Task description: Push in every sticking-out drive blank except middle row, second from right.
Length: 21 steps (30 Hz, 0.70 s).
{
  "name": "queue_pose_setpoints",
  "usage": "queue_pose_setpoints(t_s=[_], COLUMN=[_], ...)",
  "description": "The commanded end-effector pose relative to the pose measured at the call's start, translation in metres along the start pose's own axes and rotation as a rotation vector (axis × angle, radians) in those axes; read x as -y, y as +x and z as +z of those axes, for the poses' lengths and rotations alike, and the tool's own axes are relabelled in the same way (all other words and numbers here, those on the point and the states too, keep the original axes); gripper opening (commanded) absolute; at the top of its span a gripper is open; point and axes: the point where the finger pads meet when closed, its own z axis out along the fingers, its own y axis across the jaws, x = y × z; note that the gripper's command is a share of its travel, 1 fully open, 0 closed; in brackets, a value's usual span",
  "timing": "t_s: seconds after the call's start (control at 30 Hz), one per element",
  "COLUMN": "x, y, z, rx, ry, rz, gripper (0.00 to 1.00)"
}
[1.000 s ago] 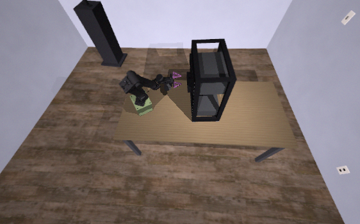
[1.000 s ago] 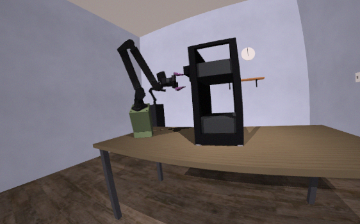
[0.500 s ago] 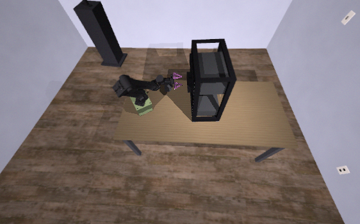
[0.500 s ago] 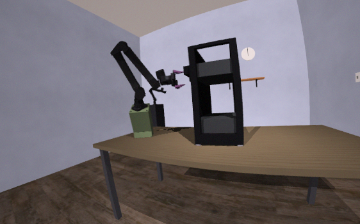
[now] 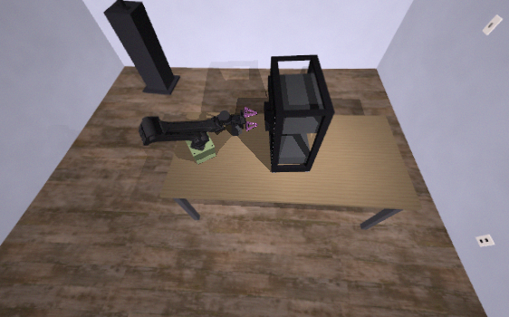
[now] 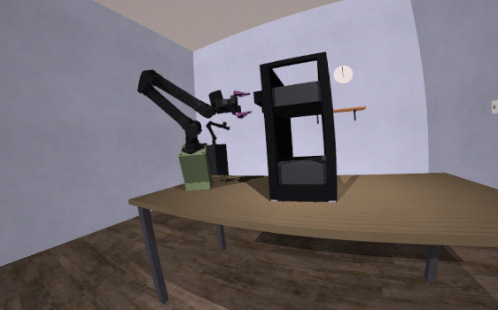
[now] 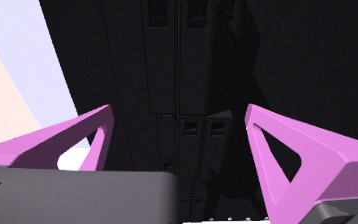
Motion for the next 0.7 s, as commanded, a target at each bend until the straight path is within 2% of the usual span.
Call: queue_pose_setpoints(t_s=[0.0,0.17,0.33,0.43,0.67], x=[-0.026,-0.03,-0.025,-0.032,-0.032], y=[-0.024,-0.037,-0.035,-0.036,-0.036], z=[0.014,0.015,0.017,0.016,0.016], rx=[0.028,0.027,0.02,0.024,0.025], ry=[-0.024,-0.023,-0.007,-0.031,-0.031], rz=[0.039,0.036,0.031,0.039,0.039], gripper=[1.0,1.0,1.0,1.0,1.0])
